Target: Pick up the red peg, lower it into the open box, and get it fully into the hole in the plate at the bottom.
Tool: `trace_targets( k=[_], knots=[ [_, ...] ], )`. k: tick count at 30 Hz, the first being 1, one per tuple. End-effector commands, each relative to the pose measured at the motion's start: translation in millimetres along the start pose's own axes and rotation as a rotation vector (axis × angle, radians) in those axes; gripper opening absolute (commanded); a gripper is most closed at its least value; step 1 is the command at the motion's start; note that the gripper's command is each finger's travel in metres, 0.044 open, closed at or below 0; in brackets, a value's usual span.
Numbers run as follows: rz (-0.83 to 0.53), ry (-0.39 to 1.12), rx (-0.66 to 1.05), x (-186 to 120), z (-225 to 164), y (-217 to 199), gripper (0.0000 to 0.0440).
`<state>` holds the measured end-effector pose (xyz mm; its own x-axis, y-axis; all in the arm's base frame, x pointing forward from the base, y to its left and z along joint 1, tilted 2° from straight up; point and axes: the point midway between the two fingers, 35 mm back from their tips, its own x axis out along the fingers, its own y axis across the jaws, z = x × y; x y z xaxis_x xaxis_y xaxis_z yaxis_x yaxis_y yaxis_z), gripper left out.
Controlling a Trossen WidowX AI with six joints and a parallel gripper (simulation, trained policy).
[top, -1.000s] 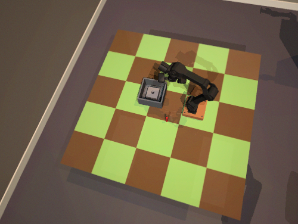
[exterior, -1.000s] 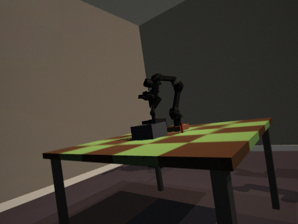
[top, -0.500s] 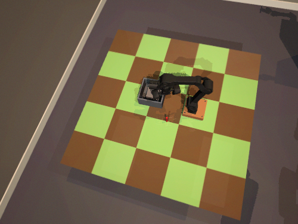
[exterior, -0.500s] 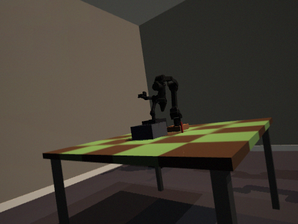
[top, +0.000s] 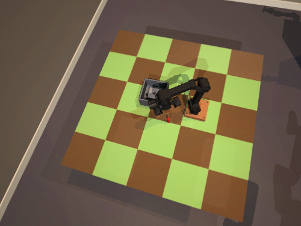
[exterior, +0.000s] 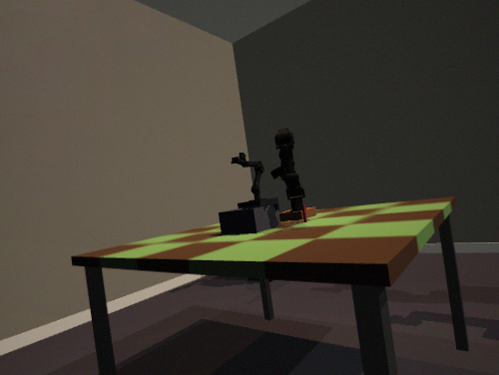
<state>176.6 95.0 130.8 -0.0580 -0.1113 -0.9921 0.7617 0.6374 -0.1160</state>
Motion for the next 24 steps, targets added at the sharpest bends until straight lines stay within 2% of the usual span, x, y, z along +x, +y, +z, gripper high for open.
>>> trace_targets(
  k=[1,20,22,24],
  knots=[
    [-0.008,0.007,-0.016,11,-11,5,0.0440],
    [0.042,-0.058,-0.124,87,-38,34,0.0440],
    [0.041,-0.060,-0.136,94,-38,35,0.0428],
    [0.034,-0.058,-0.146,101,-38,34,0.0386]
  ],
)
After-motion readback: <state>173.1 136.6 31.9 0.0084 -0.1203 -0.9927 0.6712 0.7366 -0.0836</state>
